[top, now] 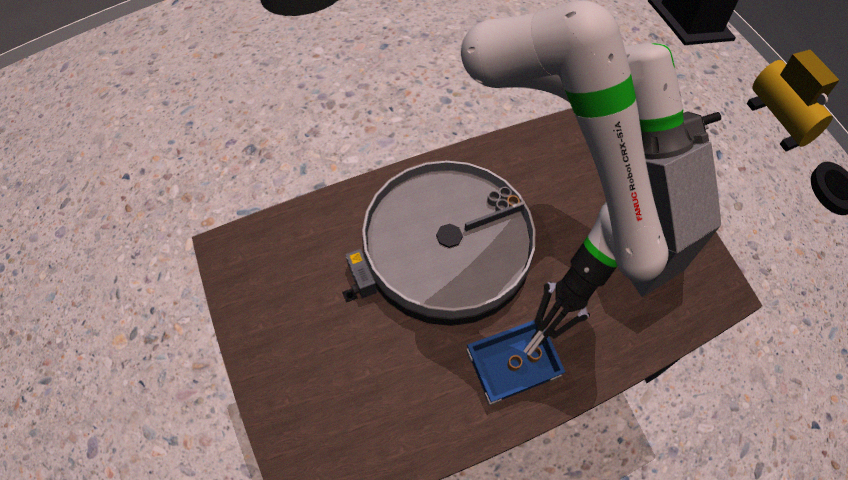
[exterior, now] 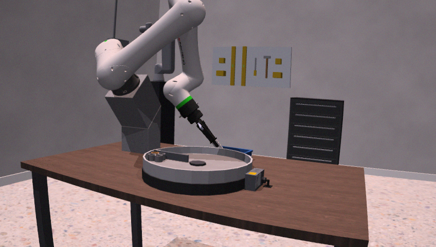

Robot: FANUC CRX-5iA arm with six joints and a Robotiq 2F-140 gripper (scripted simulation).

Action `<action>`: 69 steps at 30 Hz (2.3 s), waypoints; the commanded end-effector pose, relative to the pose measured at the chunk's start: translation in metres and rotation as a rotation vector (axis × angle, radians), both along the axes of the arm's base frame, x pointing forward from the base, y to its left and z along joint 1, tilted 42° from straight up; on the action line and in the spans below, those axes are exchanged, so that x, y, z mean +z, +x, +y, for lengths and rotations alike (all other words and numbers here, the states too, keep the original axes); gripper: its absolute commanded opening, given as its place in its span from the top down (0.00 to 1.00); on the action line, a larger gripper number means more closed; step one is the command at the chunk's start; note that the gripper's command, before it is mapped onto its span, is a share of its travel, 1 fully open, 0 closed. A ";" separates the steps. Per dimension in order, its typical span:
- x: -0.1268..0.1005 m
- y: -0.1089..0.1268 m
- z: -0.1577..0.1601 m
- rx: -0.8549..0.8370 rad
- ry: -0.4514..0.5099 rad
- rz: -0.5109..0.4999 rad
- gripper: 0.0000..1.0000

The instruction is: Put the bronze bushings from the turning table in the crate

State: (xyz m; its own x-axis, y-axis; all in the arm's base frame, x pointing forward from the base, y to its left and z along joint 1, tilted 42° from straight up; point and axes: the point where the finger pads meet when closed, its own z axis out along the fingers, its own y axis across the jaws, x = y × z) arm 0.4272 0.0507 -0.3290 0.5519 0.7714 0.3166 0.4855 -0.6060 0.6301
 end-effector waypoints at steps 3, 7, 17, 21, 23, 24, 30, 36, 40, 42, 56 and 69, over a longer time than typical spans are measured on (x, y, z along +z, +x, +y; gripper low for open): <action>0.000 0.000 0.000 0.000 0.000 0.000 1.00; 0.000 0.000 0.000 0.000 0.000 0.000 1.00; 0.000 0.000 0.000 0.000 0.000 0.000 1.00; 0.000 0.000 0.000 0.000 0.000 0.000 1.00; 0.000 0.000 0.000 0.000 0.000 0.000 1.00; 0.000 0.000 0.000 0.000 0.000 0.000 1.00; 0.000 0.000 0.000 0.000 0.000 0.000 1.00; 0.000 0.000 0.000 0.000 0.000 0.000 1.00; -0.001 0.000 -0.001 0.000 0.000 0.000 1.00; -0.001 0.000 -0.001 0.000 0.000 0.000 1.00; -0.004 0.001 -0.003 0.000 0.000 0.000 1.00; -0.004 0.001 -0.004 0.000 0.000 0.000 1.00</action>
State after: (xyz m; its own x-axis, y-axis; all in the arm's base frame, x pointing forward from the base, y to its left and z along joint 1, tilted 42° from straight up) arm 0.4282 0.0467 -0.3335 0.5519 0.7714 0.3166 0.4855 -0.6060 0.6301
